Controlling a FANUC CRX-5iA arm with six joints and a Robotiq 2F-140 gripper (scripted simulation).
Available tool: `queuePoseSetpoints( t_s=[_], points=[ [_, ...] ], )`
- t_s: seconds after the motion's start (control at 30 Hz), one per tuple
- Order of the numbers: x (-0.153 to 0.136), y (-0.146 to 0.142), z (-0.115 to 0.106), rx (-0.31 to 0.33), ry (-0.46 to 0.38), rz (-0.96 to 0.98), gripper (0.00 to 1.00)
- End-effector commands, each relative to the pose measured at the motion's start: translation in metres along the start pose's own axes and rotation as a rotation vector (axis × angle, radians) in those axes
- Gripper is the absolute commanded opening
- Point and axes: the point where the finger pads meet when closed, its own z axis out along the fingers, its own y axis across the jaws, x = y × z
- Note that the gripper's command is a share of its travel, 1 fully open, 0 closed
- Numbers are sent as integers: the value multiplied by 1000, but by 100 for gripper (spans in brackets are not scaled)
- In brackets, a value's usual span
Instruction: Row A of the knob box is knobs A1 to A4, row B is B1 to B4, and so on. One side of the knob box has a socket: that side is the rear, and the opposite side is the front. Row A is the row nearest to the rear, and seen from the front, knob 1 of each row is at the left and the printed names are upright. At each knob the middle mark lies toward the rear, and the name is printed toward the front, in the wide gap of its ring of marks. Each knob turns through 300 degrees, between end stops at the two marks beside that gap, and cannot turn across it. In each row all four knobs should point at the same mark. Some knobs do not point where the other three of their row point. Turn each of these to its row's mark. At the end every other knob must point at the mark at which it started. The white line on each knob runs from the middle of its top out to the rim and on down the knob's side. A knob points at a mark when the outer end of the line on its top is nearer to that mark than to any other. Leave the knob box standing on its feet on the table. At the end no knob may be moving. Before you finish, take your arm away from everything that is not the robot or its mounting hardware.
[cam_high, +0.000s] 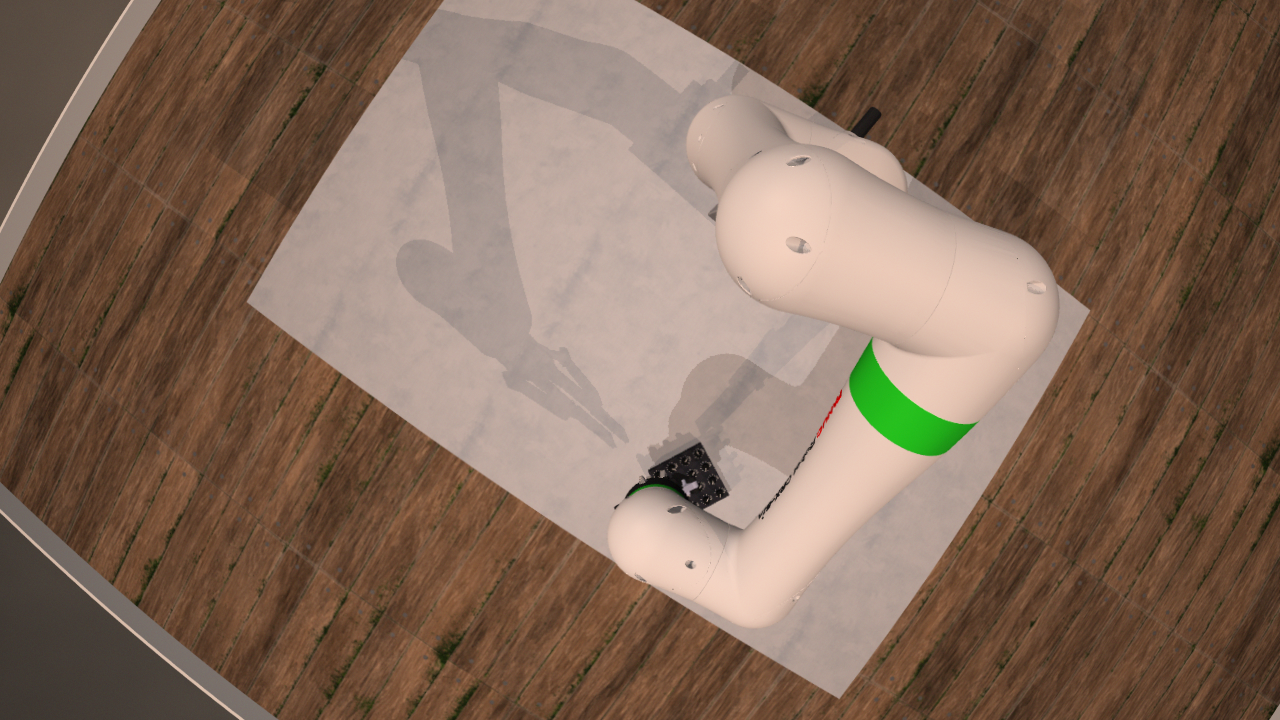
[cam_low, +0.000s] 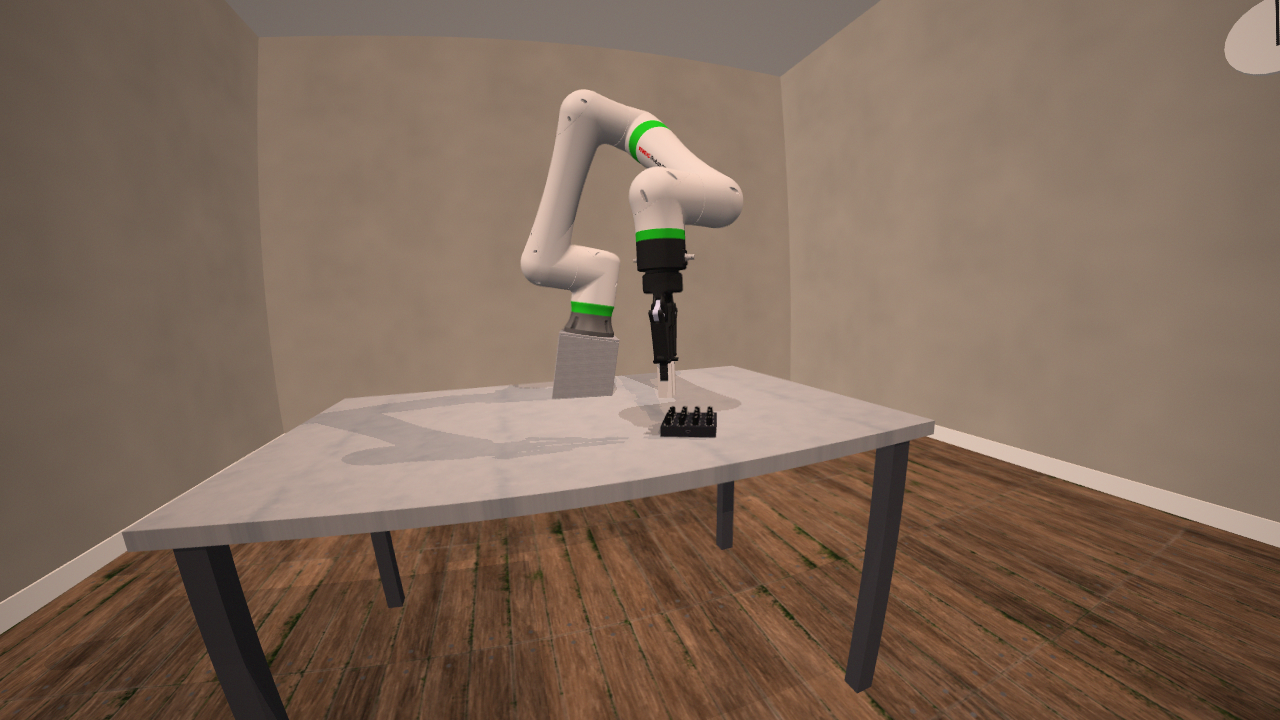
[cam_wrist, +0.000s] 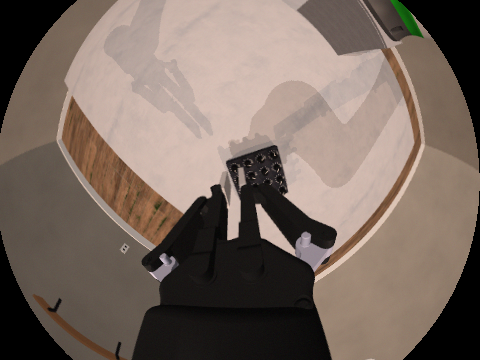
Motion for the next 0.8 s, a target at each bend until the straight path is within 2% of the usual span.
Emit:
queuePoseSetpoints(
  t_s=[0.0,0.43,0.5,0.53,0.77],
  points=[
    [0,0,-1,9,9,156,12],
    [0,0,-4,11,7,546,12],
    [0,0,-4,11,7,546,12],
    [0,0,-4,11,7,626,12],
    [0,0,-6,12,6,835,12]
  ],
)
